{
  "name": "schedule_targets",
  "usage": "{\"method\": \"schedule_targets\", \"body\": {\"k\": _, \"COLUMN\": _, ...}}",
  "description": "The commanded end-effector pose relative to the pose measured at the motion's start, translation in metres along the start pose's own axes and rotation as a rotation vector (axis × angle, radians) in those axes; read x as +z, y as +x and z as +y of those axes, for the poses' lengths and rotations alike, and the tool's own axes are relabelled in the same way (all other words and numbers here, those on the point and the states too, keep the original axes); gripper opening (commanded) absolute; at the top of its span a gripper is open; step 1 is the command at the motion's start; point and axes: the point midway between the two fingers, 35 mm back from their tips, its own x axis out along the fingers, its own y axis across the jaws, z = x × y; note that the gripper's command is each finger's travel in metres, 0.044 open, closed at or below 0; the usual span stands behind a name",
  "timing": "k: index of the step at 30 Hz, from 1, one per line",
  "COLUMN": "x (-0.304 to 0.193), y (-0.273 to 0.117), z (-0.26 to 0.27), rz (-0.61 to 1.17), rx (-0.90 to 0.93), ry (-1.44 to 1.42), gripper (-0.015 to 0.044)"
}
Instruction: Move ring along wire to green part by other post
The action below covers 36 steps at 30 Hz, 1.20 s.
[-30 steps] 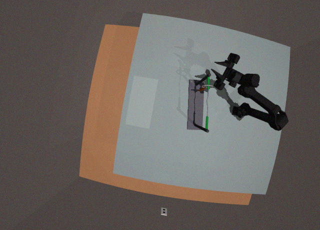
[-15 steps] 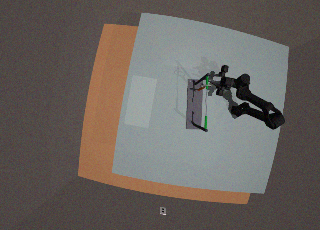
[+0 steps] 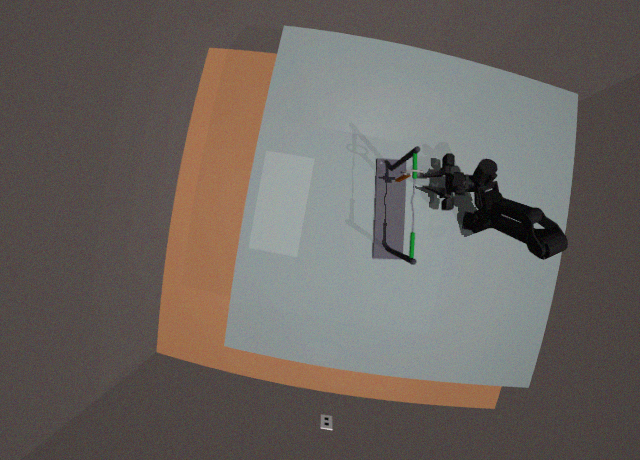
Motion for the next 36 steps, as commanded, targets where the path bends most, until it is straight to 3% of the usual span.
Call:
{"method": "schedule_targets", "body": {"k": 1, "x": -0.004, "y": -0.001, "z": 0.005, "rz": 0.002, "rx": 0.01, "ry": 0.013, "gripper": 0.016}}
{"method": "schedule_targets", "body": {"k": 14, "x": 0.046, "y": 0.038, "z": 0.004, "rz": -0.092, "rx": 0.01, "ry": -0.022, "gripper": 0.016}}
{"method": "schedule_targets", "body": {"k": 36, "x": 0.051, "y": 0.058, "z": 0.002, "rz": -0.094, "rx": 0.01, "ry": -0.022, "gripper": 0.016}}
